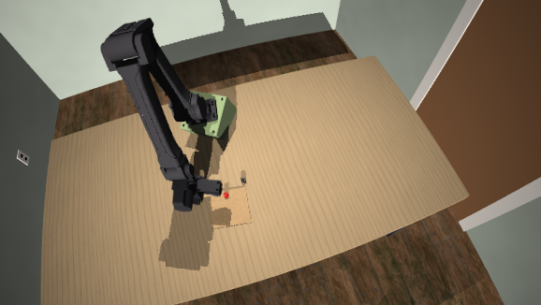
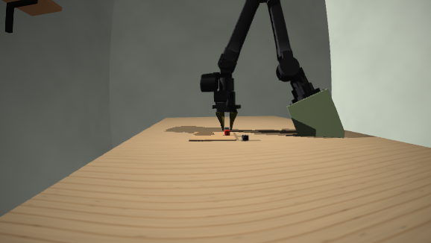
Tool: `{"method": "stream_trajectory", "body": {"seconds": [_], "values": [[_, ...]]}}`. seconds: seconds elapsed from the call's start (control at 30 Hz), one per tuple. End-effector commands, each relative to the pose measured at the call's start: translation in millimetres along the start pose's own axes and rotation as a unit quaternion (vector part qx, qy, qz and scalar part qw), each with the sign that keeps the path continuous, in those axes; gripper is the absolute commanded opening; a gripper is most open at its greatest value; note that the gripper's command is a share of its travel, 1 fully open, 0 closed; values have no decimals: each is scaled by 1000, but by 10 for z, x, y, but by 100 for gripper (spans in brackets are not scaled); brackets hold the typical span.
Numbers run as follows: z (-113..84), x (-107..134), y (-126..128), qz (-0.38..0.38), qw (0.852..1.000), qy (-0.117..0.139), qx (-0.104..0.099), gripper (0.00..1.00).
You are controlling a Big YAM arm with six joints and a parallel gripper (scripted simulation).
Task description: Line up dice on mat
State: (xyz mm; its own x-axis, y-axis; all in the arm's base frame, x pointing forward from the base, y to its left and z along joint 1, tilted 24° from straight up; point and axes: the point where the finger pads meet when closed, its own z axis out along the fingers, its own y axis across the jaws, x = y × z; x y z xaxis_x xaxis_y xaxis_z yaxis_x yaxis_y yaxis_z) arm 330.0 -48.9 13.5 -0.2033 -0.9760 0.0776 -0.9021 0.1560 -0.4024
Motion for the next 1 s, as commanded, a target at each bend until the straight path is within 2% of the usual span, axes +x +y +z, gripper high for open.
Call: {"method": "stream_trajectory", "body": {"seconds": [0.0,0.27,0.3,0.97], "values": [[-12,40,-79,2,1000,0,13,30],[-12,40,-79,2,1000,0,13,30],[-12,40,-79,2,1000,0,13,11],[-12,40,-79,2,1000,0,13,11]]}}
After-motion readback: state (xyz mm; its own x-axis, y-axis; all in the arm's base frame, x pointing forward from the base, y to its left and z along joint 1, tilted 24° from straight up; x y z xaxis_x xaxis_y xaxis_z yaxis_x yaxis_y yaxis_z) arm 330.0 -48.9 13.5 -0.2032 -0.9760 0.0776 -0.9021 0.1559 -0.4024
